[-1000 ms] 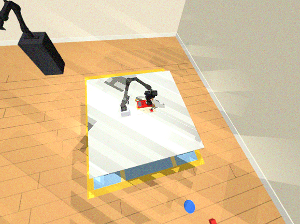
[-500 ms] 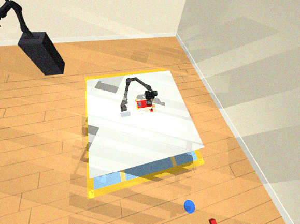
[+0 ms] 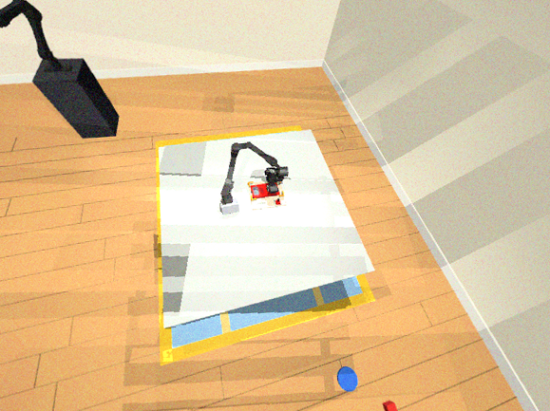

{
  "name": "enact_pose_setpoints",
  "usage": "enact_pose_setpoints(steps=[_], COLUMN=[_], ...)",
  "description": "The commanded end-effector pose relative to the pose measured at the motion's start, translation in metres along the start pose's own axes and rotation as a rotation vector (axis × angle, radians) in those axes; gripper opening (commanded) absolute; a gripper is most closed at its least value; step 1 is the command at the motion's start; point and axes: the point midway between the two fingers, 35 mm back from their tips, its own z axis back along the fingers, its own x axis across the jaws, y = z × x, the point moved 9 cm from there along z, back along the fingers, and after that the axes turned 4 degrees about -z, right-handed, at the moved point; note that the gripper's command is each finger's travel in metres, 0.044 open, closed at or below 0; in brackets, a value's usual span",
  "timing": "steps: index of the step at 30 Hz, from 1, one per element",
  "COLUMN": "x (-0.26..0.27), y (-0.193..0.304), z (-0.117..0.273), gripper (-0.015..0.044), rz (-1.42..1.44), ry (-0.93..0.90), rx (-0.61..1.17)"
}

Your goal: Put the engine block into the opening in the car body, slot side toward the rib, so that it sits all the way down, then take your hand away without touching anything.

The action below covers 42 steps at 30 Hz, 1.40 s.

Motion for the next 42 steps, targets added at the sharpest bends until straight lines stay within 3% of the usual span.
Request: enact_pose_setpoints(steps=[1,5,16,31,42], x=[0.000,0.000,0.000,-0.002,-0.002], y=[0.000,0.000,0.000,0.000,0.000], z=[-0.001,-0.002,-0.001,0.013,0.013], gripper=[0.0158,0.0158,0.0440,0.0440,0.0151], rz=[-0.005,-0.005,0.000,-0.005,-0.005], ry=[-0.006,-0.006,0.000,-0.005,-0.005], rx=[-0.002,-0.002,0.000,-0.002,-0.002])
